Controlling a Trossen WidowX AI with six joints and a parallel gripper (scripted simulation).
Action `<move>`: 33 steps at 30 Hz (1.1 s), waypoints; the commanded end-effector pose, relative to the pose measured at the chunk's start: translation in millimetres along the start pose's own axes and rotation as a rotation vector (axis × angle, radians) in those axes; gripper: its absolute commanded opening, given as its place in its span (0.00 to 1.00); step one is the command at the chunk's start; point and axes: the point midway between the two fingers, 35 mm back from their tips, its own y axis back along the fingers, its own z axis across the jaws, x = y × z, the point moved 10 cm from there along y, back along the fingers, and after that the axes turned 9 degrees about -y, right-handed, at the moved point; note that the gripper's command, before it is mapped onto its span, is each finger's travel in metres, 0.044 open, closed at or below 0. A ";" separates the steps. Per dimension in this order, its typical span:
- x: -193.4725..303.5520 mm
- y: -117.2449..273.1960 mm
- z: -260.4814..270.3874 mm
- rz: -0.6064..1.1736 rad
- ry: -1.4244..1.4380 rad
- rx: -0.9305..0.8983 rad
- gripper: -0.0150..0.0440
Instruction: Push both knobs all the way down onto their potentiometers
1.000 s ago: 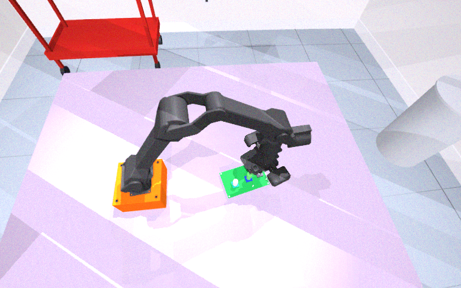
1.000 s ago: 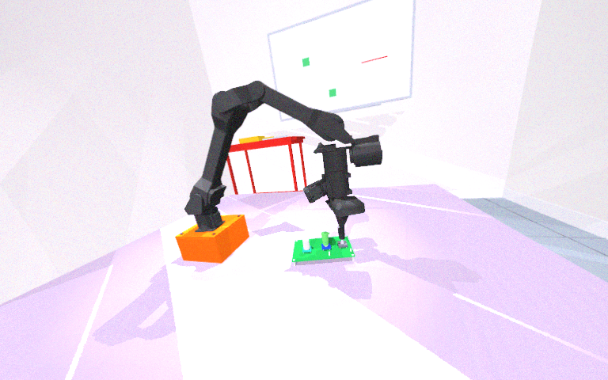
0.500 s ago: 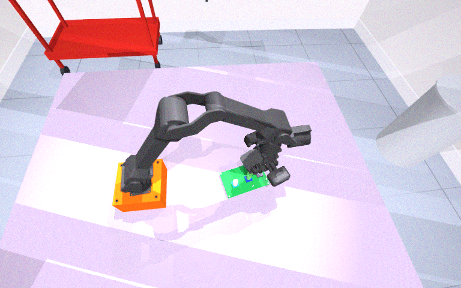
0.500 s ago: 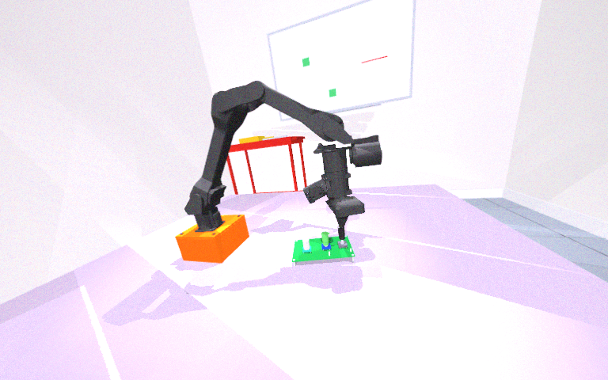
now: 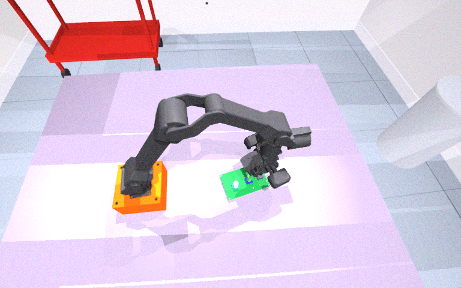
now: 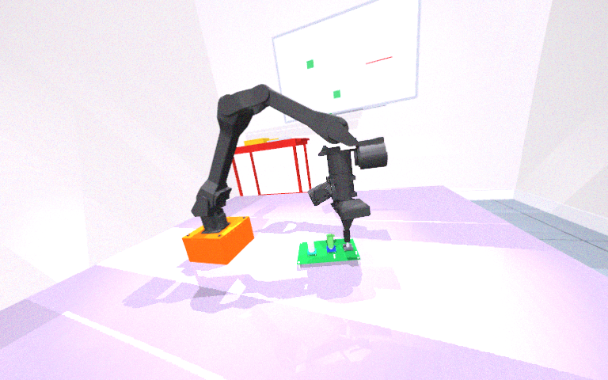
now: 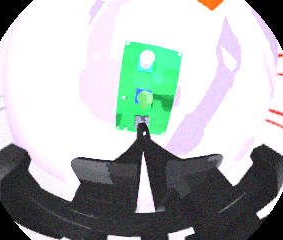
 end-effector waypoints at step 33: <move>1.5 -25.5 -0.1 -0.009 -0.003 0.006 0.25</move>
